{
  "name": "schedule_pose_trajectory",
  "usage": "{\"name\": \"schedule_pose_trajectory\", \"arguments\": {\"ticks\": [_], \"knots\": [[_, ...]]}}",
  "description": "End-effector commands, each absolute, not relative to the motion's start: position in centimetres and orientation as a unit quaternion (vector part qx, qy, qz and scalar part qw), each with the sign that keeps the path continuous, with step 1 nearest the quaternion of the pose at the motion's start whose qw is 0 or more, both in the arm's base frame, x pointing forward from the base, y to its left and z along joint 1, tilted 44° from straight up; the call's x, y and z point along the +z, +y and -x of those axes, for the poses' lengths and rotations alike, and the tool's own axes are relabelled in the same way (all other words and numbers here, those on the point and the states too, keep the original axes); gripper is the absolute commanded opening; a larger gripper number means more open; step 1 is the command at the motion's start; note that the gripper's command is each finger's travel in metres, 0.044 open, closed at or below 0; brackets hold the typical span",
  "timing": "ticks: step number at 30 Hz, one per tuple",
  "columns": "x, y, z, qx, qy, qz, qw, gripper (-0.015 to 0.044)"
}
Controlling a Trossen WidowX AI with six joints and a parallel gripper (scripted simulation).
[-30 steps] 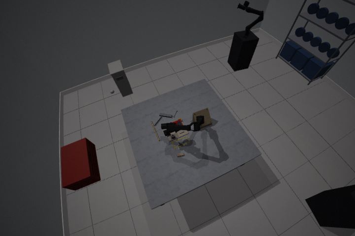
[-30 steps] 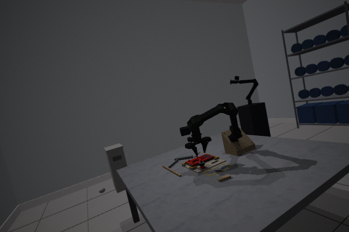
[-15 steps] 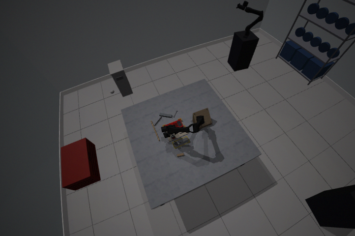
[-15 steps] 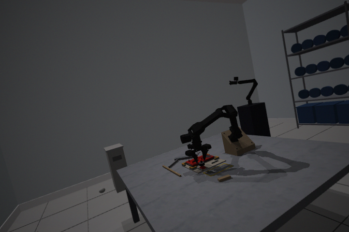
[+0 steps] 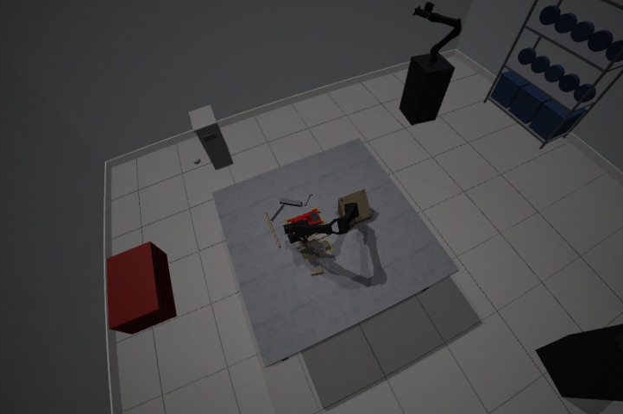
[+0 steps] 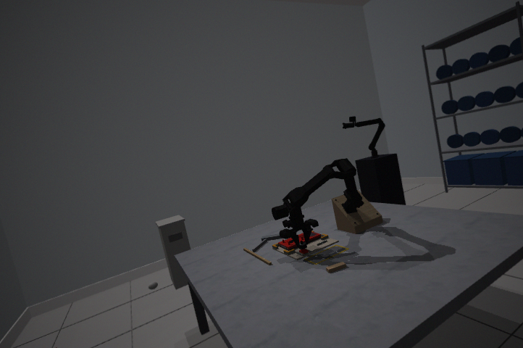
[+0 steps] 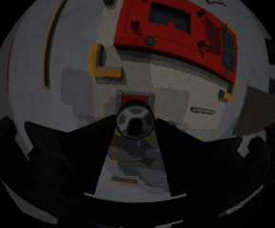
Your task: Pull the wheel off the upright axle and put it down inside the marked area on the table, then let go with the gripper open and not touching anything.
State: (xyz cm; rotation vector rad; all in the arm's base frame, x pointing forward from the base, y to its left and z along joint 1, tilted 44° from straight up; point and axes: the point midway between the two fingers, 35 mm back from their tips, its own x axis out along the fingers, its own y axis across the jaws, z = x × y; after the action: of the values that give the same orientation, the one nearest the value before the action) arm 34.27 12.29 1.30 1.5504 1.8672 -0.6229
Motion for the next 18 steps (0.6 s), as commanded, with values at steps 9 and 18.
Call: {"name": "schedule_pose_trajectory", "arguments": {"ticks": [9, 18], "knots": [[1.38, 12.2, -34.29, -0.235, 0.708, -0.588, 0.313, 0.0062], [1.58, 12.0, -34.33, -0.235, 0.707, -0.588, 0.313, 0.0]]}}
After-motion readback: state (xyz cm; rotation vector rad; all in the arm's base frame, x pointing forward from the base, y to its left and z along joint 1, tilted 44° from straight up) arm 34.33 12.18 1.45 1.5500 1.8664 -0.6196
